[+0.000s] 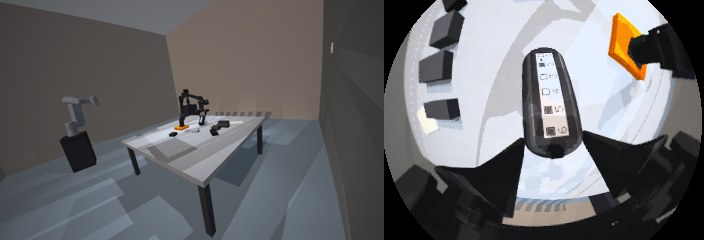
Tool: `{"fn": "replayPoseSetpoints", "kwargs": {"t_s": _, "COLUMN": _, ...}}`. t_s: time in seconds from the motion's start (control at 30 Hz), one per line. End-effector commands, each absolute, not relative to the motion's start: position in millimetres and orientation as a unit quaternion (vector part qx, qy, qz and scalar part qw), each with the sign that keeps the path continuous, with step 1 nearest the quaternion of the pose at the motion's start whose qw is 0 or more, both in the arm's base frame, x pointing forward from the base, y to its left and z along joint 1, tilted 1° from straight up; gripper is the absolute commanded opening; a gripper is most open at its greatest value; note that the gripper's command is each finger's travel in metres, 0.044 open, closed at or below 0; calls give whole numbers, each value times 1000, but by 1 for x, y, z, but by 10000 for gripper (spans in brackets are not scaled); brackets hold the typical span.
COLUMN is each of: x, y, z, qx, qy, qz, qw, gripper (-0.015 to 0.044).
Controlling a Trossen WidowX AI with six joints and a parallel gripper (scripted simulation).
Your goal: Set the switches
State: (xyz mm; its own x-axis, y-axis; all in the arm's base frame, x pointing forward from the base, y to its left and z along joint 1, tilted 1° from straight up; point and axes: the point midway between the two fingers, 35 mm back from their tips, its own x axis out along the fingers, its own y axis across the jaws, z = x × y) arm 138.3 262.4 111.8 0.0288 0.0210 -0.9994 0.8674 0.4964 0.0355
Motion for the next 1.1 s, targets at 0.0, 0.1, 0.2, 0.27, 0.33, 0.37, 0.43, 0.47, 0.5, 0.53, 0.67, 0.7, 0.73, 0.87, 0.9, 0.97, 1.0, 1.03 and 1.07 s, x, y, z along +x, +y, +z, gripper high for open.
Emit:
{"fn": "replayPoseSetpoints", "kwargs": {"t_s": 0.0, "x": 142, "y": 261, "z": 117, "qx": 369, "qy": 605, "qz": -339, "qw": 619, "gripper": 336}}
{"fn": "replayPoseSetpoints", "kwargs": {"t_s": 0.1, "x": 142, "y": 259, "z": 118, "qx": 369, "qy": 605, "qz": -339, "qw": 619, "gripper": 336}}
{"fn": "replayPoseSetpoints", "kwargs": {"t_s": 0.2, "x": 142, "y": 257, "z": 119, "qx": 369, "qy": 605, "qz": -340, "qw": 619, "gripper": 336}}
{"fn": "replayPoseSetpoints", "kwargs": {"t_s": 0.27, "x": 142, "y": 255, "z": 120, "qx": 369, "qy": 604, "qz": -340, "qw": 619, "gripper": 336}}
{"fn": "replayPoseSetpoints", "kwargs": {"t_s": 0.33, "x": 143, "y": 253, "z": 121, "qx": 369, "qy": 604, "qz": -340, "qw": 619, "gripper": 336}}
{"fn": "replayPoseSetpoints", "kwargs": {"t_s": 0.37, "x": 143, "y": 253, "z": 122, "qx": 369, "qy": 604, "qz": -340, "qw": 619, "gripper": 336}}
{"fn": "replayPoseSetpoints", "kwargs": {"t_s": 0.43, "x": 144, "y": 251, "z": 123, "qx": 369, "qy": 604, "qz": -340, "qw": 619, "gripper": 336}}
{"fn": "replayPoseSetpoints", "kwargs": {"t_s": 0.47, "x": 144, "y": 251, "z": 123, "qx": 369, "qy": 604, "qz": -340, "qw": 619, "gripper": 336}}
{"fn": "replayPoseSetpoints", "kwargs": {"t_s": 0.5, "x": 144, "y": 250, "z": 124, "qx": 369, "qy": 604, "qz": -340, "qw": 619, "gripper": 336}}
{"fn": "replayPoseSetpoints", "kwargs": {"t_s": 0.53, "x": 145, "y": 250, "z": 124, "qx": 369, "qy": 604, "qz": -340, "qw": 619, "gripper": 336}}
{"fn": "replayPoseSetpoints", "kwargs": {"t_s": 0.67, "x": 146, "y": 247, "z": 126, "qx": 369, "qy": 604, "qz": -340, "qw": 619, "gripper": 336}}
{"fn": "replayPoseSetpoints", "kwargs": {"t_s": 0.7, "x": 146, "y": 247, "z": 127, "qx": 369, "qy": 604, "qz": -340, "qw": 619, "gripper": 336}}
{"fn": "replayPoseSetpoints", "kwargs": {"t_s": 0.73, "x": 147, "y": 246, "z": 127, "qx": 369, "qy": 604, "qz": -340, "qw": 619, "gripper": 336}}
{"fn": "replayPoseSetpoints", "kwargs": {"t_s": 0.87, "x": 148, "y": 244, "z": 129, "qx": 369, "qy": 604, "qz": -340, "qw": 619, "gripper": 336}}
{"fn": "replayPoseSetpoints", "kwargs": {"t_s": 0.9, "x": 148, "y": 243, "z": 129, "qx": 369, "qy": 604, "qz": -340, "qw": 620, "gripper": 336}}
{"fn": "replayPoseSetpoints", "kwargs": {"t_s": 0.97, "x": 149, "y": 242, "z": 130, "qx": 369, "qy": 604, "qz": -340, "qw": 620, "gripper": 336}}
{"fn": "replayPoseSetpoints", "kwargs": {"t_s": 1.0, "x": 149, "y": 241, "z": 131, "qx": 369, "qy": 604, "qz": -340, "qw": 620, "gripper": 336}}
{"fn": "replayPoseSetpoints", "kwargs": {"t_s": 1.03, "x": 149, "y": 241, "z": 131, "qx": 369, "qy": 604, "qz": -340, "qw": 620, "gripper": 336}}
{"fn": "replayPoseSetpoints", "kwargs": {"t_s": 1.07, "x": 150, "y": 240, "z": 132, "qx": 369, "qy": 604, "qz": -340, "qw": 620, "gripper": 336}}
